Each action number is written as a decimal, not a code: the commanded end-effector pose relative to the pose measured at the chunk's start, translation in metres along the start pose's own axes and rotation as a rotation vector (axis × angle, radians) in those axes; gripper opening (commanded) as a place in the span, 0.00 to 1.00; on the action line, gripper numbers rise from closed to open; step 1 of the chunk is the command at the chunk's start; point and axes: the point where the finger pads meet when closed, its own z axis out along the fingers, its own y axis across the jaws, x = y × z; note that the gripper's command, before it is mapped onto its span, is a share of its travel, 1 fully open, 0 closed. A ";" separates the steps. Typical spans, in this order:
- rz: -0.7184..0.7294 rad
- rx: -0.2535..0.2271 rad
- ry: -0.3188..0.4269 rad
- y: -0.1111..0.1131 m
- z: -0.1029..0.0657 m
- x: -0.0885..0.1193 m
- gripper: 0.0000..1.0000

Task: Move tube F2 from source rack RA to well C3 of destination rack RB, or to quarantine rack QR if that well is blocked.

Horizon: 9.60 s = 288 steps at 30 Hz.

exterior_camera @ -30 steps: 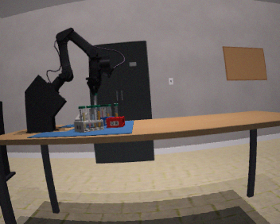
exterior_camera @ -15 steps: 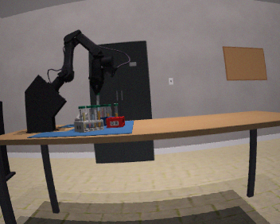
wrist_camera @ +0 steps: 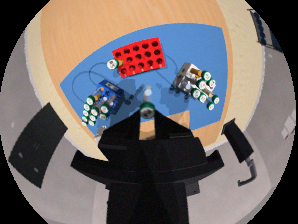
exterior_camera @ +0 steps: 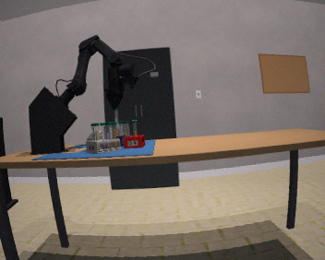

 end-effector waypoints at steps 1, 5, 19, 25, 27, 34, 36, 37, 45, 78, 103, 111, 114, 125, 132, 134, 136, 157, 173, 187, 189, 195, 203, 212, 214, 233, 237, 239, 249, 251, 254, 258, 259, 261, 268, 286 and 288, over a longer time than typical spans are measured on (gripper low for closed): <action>0.141 -0.015 -0.042 0.006 -0.011 -0.011 0.00; 0.207 0.000 -0.041 0.003 -0.010 -0.010 0.00; 0.521 -0.007 -0.014 0.008 -0.003 -0.014 0.00; 0.517 -0.010 -0.022 0.010 -0.003 -0.022 0.00; 0.517 -0.010 -0.023 0.011 -0.003 -0.026 0.00; 0.520 -0.009 -0.018 0.014 -0.003 -0.035 0.00; 0.521 -0.008 -0.015 0.015 -0.003 -0.038 0.00; 0.521 -0.008 -0.015 0.015 -0.003 -0.038 0.00; 0.529 -0.002 -0.003 0.017 -0.003 -0.046 0.00; 0.523 -0.010 -0.013 0.026 -0.004 -0.077 0.00; 0.525 -0.006 -0.011 0.031 -0.005 -0.084 0.00; 0.523 -0.005 -0.033 0.029 -0.010 -0.087 0.00; 0.525 -0.004 -0.027 0.027 -0.003 -0.084 0.00; 0.523 -0.007 -0.032 0.027 -0.001 -0.085 0.00; 0.527 -0.003 -0.004 0.027 0.008 -0.079 0.00; 0.522 -0.009 -0.029 0.028 0.003 -0.085 0.00; 0.523 -0.007 -0.020 0.028 0.006 -0.084 0.00; 0.525 -0.006 -0.012 0.027 0.014 -0.082 0.00; 0.530 0.000 -0.004 0.025 0.021 -0.079 0.00; 0.527 -0.005 -0.020 0.026 0.021 -0.082 0.00; 0.532 0.001 -0.005 0.025 0.025 -0.078 0.00; 0.525 -0.006 -0.011 0.028 0.025 -0.082 0.00; 0.532 0.003 0.009 0.025 0.033 -0.074 0.00; 0.522 -0.009 -0.015 0.028 0.029 -0.079 0.00; 0.526 -0.006 -0.015 0.027 0.032 -0.081 0.00; 0.536 0.005 0.001 0.022 0.044 -0.073 0.00; 0.528 -0.003 -0.008 0.025 0.043 -0.077 0.00; 0.534 0.004 0.003 0.023 0.047 -0.072 0.00; 0.532 0.000 -0.009 0.023 0.048 -0.074 0.00; 0.529 -0.002 -0.010 0.024 0.049 -0.077 0.00; 0.532 0.003 0.007 0.023 0.054 -0.070 0.00; 0.531 -0.002 -0.013 0.024 0.052 -0.079 0.00; 0.531 -0.002 -0.013 0.024 0.052 -0.079 0.00; 0.526 -0.005 -0.012 0.025 0.052 -0.075 0.00; 0.529 -0.003 -0.009 0.024 0.056 -0.074 0.00; 0.531 0.001 0.001 0.023 0.068 -0.072 0.00; 0.535 0.004 0.000 0.021 0.068 -0.070 0.00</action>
